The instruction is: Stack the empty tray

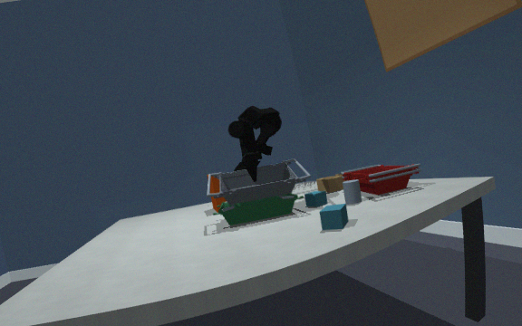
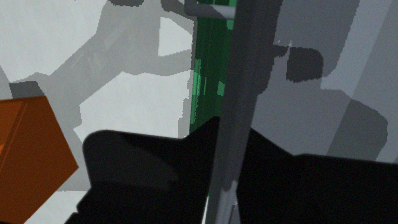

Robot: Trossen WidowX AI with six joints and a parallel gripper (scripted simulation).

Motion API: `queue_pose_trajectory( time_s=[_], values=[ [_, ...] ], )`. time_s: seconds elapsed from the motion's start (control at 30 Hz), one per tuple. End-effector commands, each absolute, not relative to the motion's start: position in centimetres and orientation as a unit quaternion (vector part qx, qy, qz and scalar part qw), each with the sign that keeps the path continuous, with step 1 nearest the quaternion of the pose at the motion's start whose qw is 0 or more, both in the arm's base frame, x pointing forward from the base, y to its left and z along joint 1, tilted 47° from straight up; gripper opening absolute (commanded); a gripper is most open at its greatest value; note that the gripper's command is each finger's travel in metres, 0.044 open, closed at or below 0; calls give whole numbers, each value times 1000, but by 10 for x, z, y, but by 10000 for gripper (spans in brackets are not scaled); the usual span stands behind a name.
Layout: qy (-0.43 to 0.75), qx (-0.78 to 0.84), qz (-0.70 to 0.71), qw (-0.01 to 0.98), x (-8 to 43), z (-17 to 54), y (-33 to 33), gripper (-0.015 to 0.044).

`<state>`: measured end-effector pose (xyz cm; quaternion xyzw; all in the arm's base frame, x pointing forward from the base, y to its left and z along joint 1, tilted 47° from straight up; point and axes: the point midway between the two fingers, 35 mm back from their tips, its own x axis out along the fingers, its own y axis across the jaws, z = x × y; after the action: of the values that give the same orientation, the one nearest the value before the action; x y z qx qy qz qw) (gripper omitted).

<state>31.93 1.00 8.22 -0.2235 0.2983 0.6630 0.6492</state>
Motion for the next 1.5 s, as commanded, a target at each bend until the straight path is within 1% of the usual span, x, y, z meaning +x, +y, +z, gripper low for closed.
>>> queue_pose_trajectory(
  time_s=[0.0,1.47],
  values=[
    [303,-220,667,644,315,79,13,0],
    [303,-220,667,644,311,74,16,0]
  ],
)
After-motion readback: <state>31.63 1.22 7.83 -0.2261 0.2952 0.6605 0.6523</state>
